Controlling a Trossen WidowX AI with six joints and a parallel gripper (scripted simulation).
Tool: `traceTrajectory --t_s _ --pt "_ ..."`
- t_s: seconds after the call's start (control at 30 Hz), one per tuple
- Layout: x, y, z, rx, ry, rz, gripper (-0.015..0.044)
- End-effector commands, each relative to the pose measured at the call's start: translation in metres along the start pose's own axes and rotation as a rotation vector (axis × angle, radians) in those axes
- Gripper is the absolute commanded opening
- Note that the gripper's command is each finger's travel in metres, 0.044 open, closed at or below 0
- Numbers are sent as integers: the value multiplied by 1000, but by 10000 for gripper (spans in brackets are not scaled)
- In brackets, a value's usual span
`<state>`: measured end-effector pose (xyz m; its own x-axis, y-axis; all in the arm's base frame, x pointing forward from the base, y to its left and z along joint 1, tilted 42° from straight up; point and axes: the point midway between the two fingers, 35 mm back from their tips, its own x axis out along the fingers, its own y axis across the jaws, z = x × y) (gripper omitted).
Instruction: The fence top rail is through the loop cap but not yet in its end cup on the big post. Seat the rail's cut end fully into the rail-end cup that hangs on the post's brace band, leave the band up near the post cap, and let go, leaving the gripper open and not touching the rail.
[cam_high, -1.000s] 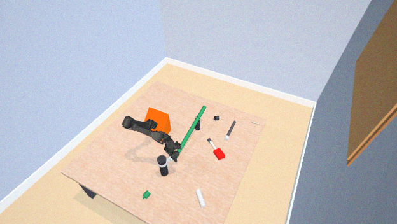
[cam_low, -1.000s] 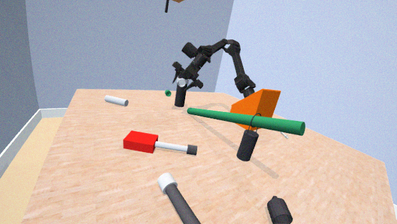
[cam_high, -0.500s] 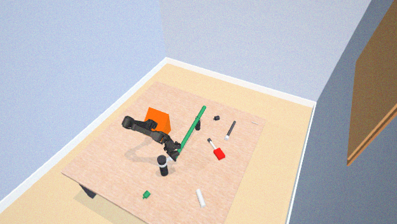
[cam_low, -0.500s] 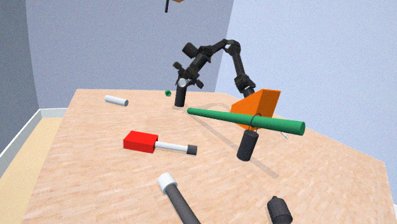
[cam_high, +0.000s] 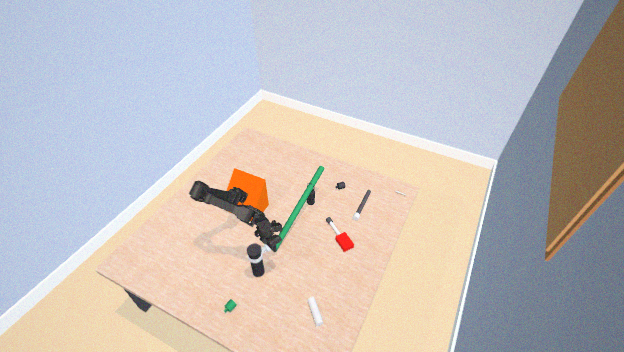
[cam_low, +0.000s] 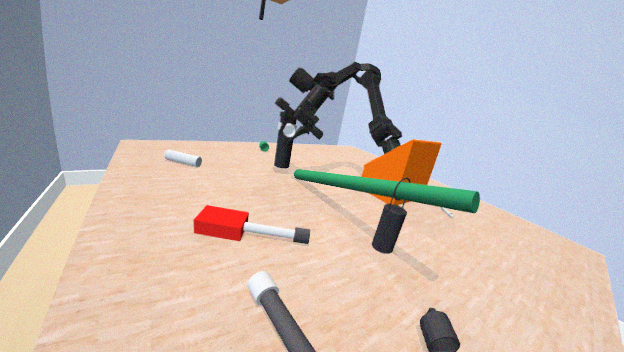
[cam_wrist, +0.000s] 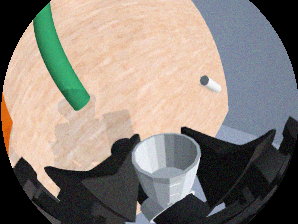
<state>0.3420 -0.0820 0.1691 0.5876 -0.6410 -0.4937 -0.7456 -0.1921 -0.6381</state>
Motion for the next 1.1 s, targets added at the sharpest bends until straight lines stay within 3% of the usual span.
traceTrajectory --t_s 0.0,1.07 --pt "-2 4 1 -49 -28 1 0" --pt "-13 24 -3 -272 -155 1 0"
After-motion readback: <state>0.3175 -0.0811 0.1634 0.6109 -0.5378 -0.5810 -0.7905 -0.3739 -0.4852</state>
